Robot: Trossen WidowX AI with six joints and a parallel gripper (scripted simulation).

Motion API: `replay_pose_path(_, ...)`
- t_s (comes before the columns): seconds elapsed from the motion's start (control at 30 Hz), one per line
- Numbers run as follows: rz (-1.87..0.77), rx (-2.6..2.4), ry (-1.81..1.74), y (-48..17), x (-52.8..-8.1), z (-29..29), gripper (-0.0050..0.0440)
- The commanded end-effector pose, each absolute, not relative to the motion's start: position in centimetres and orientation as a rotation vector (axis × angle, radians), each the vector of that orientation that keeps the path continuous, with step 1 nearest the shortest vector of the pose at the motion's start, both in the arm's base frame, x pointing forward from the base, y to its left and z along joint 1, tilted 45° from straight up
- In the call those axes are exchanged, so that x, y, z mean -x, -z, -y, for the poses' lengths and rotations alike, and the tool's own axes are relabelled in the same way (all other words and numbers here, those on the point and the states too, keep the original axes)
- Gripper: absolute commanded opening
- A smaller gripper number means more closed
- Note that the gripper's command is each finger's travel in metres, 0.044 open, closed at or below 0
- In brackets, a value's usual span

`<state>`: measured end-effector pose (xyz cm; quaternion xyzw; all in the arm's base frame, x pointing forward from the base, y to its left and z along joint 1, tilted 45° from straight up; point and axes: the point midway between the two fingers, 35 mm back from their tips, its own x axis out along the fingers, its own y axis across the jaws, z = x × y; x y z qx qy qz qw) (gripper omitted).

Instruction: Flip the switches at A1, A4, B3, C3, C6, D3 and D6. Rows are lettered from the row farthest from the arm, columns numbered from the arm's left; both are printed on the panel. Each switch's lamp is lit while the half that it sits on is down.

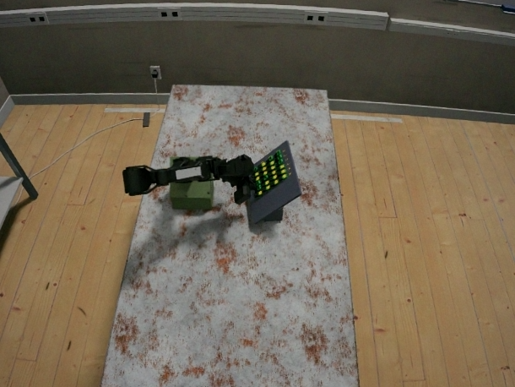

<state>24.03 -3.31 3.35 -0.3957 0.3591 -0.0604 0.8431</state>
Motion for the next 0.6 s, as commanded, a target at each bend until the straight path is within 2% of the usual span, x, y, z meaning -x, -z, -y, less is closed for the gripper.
replay_pose_path(0.0, -0.757, 0.833, 0.124, -4.2, -23.2, 2.8, -0.0050)
replay_pose_path(0.33, -0.763, 0.824, 0.120, -4.7, -21.4, 2.5, -0.0050)
replay_pose_path(0.57, -0.777, 0.809, 0.114, -4.6, -22.1, 0.6, -0.0050)
